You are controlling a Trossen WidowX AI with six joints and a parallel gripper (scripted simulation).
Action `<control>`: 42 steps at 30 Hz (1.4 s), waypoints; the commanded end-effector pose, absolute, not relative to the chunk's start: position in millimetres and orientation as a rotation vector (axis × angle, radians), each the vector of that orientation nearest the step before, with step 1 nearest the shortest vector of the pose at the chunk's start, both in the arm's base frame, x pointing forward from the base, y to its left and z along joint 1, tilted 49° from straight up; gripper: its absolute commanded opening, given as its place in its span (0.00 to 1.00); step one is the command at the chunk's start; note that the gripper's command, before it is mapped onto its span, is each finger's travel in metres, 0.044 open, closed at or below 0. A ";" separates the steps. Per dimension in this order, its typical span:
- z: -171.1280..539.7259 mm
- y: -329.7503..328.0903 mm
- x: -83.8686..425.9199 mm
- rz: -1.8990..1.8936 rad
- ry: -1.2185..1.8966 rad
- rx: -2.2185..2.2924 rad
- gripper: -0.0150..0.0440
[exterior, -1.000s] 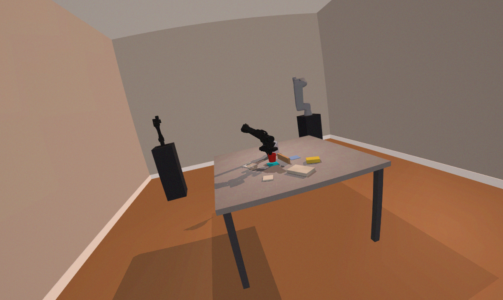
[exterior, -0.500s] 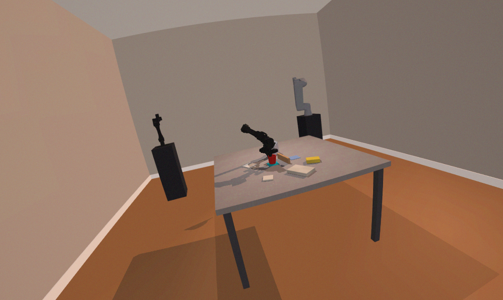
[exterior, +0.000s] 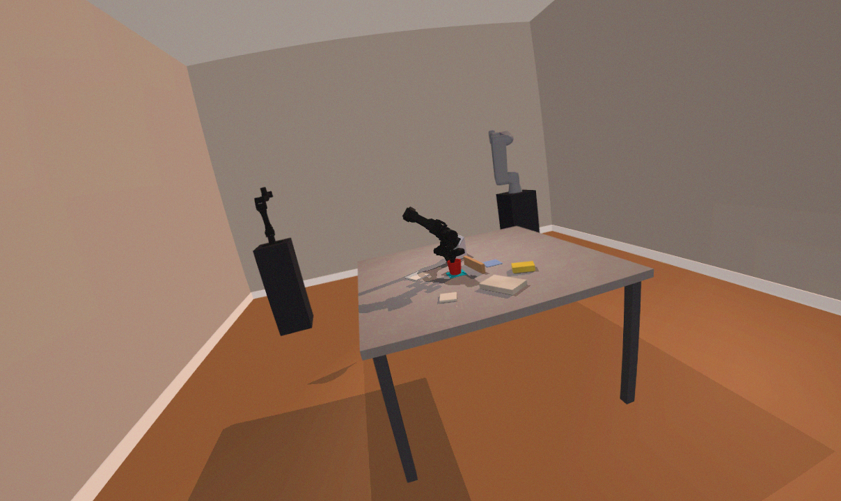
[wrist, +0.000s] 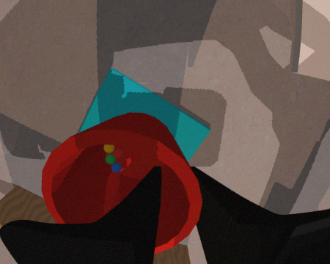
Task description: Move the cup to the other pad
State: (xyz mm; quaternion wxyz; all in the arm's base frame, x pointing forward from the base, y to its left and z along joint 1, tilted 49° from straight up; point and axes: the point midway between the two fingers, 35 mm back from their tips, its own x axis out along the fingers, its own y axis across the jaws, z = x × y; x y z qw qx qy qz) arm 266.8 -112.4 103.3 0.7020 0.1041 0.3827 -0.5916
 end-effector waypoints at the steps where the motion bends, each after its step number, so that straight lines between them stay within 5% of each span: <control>1: 103.5 -112.4 266.8 -1.317 0.851 0.232 0.47; 42: 132.3 -75.1 267.0 -1.319 0.860 0.226 0.47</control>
